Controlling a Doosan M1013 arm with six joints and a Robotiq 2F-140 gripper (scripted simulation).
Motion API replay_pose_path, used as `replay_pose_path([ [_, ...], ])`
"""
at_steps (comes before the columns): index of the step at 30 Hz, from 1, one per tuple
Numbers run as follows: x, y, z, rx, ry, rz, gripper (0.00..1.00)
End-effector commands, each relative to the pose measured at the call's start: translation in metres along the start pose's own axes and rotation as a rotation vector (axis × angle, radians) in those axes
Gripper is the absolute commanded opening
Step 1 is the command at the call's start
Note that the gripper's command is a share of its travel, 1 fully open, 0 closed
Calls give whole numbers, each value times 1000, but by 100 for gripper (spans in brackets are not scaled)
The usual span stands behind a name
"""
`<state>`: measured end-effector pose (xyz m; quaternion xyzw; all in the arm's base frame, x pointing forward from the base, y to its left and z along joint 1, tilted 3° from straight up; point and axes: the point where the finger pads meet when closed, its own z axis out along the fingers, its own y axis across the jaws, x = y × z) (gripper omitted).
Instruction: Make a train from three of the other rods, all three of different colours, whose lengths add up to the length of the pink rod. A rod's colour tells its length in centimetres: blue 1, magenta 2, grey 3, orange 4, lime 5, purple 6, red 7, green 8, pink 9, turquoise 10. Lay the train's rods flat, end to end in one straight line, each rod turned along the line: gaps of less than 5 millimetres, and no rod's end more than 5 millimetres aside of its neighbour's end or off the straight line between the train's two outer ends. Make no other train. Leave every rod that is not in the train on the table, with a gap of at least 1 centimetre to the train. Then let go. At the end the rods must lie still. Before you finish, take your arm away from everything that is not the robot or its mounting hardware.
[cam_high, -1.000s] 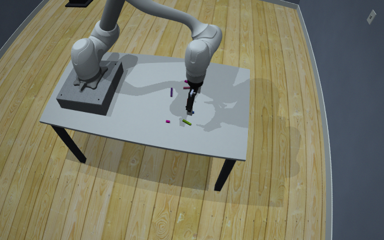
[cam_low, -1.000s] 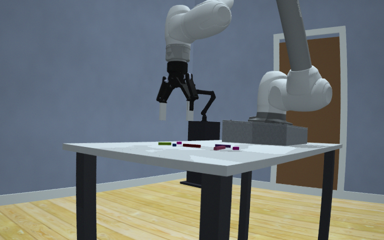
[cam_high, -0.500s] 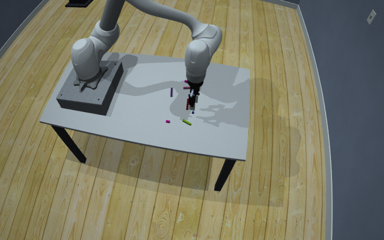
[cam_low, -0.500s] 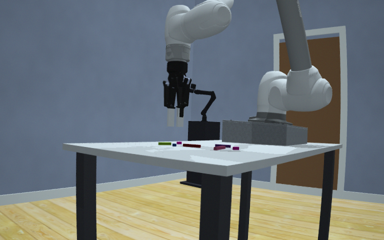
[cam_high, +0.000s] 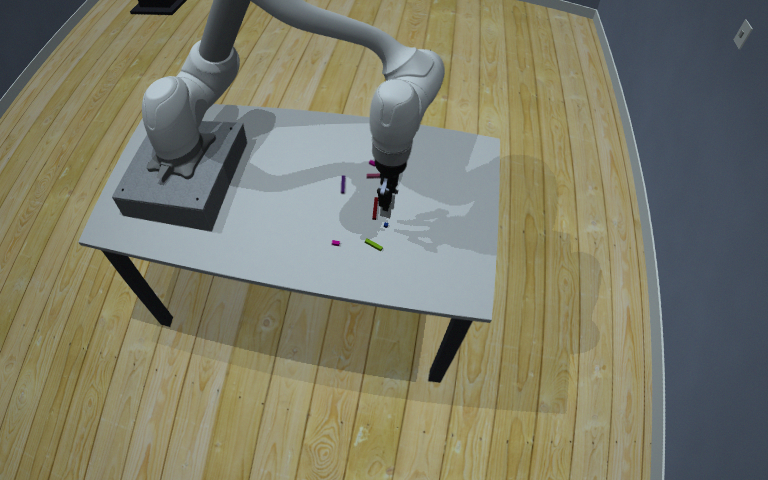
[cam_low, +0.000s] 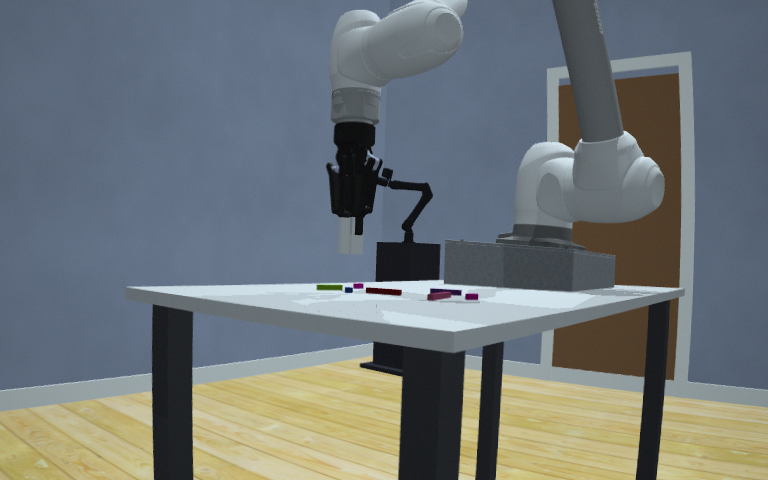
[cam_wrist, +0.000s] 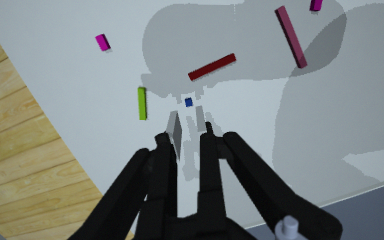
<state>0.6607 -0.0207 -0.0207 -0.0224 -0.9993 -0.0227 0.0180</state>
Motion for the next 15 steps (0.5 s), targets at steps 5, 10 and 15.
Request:
replay_pose_path([
  [5,0,0,0,0,0,0,15],
  [10,0,0,0,0,0,0,15],
  [15,0,0,1,0,0,0,15],
])
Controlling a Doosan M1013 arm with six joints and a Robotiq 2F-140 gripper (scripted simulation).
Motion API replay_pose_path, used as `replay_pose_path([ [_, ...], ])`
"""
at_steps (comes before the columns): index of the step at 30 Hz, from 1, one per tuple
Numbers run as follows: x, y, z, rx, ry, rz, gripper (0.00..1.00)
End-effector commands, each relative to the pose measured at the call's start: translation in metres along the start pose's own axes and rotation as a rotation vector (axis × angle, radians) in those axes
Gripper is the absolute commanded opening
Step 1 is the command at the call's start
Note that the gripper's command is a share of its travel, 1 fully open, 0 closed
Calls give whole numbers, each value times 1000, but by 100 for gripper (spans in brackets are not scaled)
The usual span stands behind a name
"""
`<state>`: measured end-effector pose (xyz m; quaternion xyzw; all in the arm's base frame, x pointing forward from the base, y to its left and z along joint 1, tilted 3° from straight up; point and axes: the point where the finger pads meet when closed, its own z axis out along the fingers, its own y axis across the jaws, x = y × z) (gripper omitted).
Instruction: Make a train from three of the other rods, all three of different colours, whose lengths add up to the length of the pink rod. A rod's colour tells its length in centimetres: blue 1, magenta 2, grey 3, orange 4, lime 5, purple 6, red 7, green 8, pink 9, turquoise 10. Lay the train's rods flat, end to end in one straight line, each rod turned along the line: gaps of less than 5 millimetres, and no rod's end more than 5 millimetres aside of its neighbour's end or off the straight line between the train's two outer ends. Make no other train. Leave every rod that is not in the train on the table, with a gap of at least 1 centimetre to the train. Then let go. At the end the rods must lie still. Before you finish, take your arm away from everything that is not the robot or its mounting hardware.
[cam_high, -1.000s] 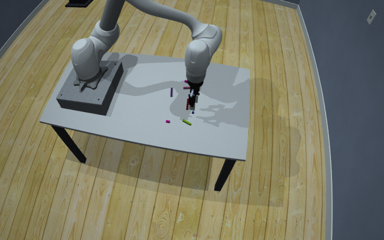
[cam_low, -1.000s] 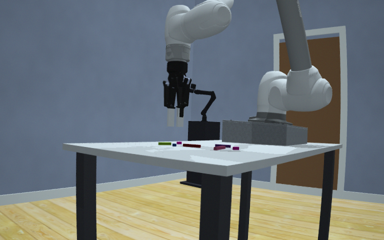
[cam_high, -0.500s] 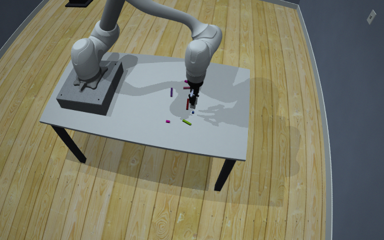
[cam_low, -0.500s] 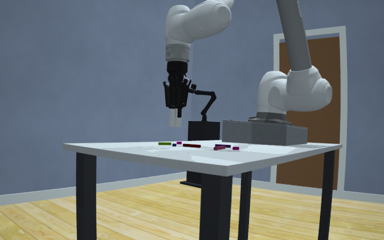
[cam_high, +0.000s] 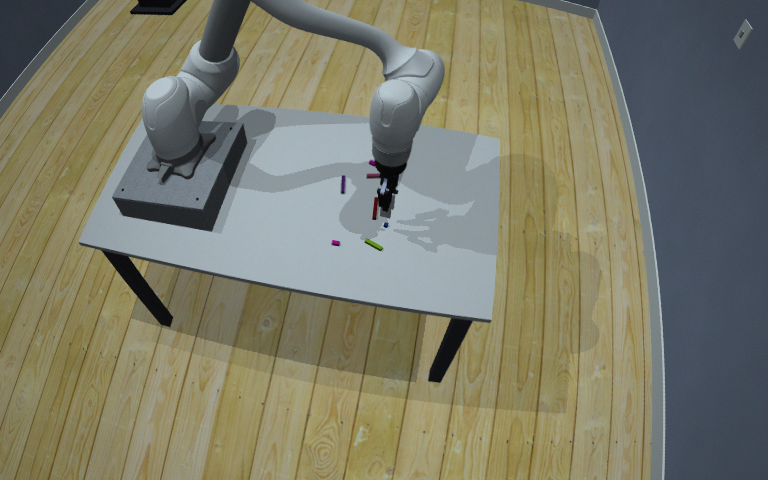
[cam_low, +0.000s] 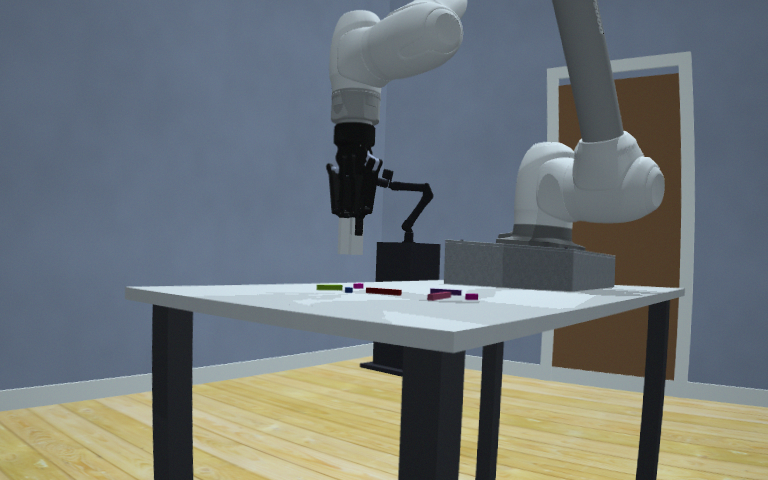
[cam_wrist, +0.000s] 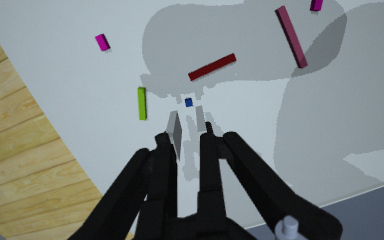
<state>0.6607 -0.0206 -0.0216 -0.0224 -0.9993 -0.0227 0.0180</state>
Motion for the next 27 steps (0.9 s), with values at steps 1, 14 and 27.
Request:
replay_pose_path([
  [1,0,0,0,0,0,0,15],
  [14,0,0,12,0,0,0,15],
  [27,0,0,29,0,0,0,15],
])
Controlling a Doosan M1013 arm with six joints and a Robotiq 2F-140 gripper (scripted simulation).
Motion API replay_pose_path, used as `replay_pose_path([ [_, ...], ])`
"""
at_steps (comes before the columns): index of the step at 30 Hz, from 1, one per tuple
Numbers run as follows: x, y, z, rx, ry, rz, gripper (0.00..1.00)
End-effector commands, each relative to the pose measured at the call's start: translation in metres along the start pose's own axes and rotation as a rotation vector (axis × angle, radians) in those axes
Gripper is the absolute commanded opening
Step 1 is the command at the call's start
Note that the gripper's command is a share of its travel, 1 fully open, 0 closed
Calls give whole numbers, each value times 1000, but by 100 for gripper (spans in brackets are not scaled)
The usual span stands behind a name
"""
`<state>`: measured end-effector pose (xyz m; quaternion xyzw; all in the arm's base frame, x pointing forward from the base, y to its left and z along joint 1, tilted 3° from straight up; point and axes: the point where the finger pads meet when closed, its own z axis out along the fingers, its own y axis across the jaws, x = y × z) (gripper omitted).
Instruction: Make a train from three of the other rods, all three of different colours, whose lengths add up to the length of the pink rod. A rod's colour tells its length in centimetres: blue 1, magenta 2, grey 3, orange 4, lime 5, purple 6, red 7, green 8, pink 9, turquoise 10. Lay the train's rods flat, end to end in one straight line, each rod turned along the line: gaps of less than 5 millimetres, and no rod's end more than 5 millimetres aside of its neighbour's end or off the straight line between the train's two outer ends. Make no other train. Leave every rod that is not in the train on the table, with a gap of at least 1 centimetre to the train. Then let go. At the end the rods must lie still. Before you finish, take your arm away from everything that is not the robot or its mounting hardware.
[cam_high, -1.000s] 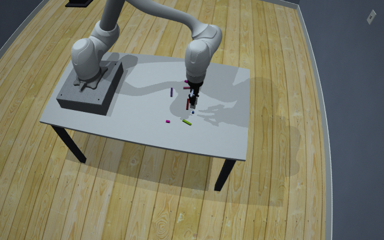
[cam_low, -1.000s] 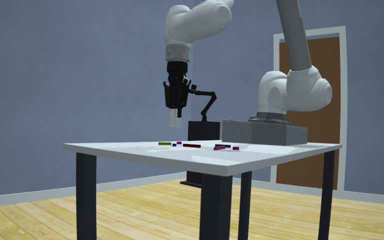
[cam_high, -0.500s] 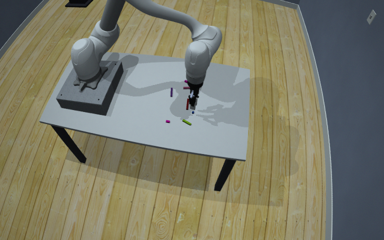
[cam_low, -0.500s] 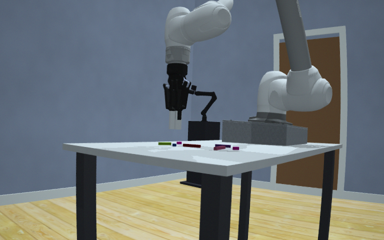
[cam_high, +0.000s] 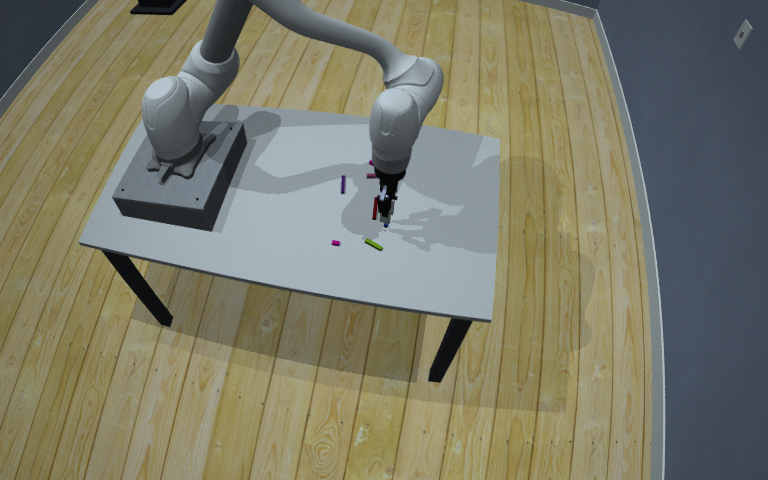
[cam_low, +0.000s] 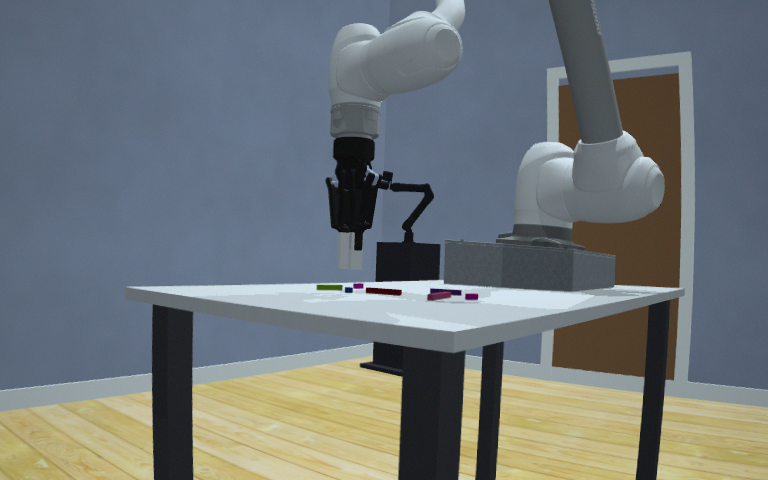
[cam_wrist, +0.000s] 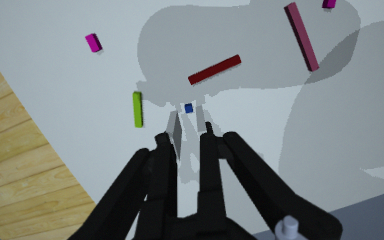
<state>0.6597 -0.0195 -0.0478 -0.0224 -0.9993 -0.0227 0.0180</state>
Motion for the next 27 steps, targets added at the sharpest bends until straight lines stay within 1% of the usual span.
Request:
replay_pose_path([
  [1,0,0,4,0,0,0,15],
  [7,0,0,13,0,0,0,15],
  [16,0,0,20,0,0,0,15],
  [27,0,0,24,0,0,0,15],
])
